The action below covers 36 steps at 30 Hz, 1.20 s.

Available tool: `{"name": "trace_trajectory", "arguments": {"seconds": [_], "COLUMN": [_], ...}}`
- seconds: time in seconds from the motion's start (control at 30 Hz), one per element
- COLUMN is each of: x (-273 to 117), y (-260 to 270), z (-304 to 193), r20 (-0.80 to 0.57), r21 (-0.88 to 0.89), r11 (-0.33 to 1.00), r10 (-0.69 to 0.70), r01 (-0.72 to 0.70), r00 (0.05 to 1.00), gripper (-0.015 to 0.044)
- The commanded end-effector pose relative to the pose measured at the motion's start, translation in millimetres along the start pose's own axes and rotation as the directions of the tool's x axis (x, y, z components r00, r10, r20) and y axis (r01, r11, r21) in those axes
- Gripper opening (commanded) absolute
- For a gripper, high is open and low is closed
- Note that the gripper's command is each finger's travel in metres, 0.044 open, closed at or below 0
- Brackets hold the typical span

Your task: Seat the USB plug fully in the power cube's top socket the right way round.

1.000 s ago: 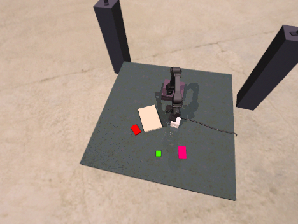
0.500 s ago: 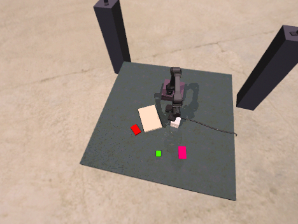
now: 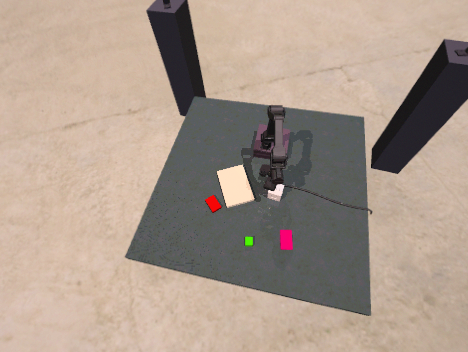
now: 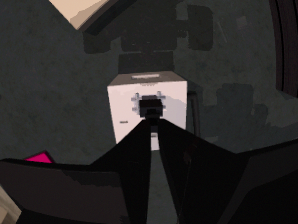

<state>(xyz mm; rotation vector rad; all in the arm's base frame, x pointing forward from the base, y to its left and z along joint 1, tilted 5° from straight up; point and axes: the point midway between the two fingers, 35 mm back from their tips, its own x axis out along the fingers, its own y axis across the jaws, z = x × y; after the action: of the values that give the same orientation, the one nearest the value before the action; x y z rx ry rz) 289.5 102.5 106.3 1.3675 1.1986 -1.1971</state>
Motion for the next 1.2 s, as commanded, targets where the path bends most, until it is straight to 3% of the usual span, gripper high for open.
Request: {"name": "trace_trajectory", "arguments": {"seconds": [0.0, 1.17], "x": [0.8, 4.9], "y": [-0.1, -0.1], "z": [-1.0, -3.4], "r20": [-0.007, -0.024], "r21": [-0.004, -0.012], "r11": [1.000, 1.000], "r10": [-0.001, -0.002], "r01": [0.001, 0.002], "r00": [1.000, 1.000], "gripper": [0.0000, 0.0000]}}
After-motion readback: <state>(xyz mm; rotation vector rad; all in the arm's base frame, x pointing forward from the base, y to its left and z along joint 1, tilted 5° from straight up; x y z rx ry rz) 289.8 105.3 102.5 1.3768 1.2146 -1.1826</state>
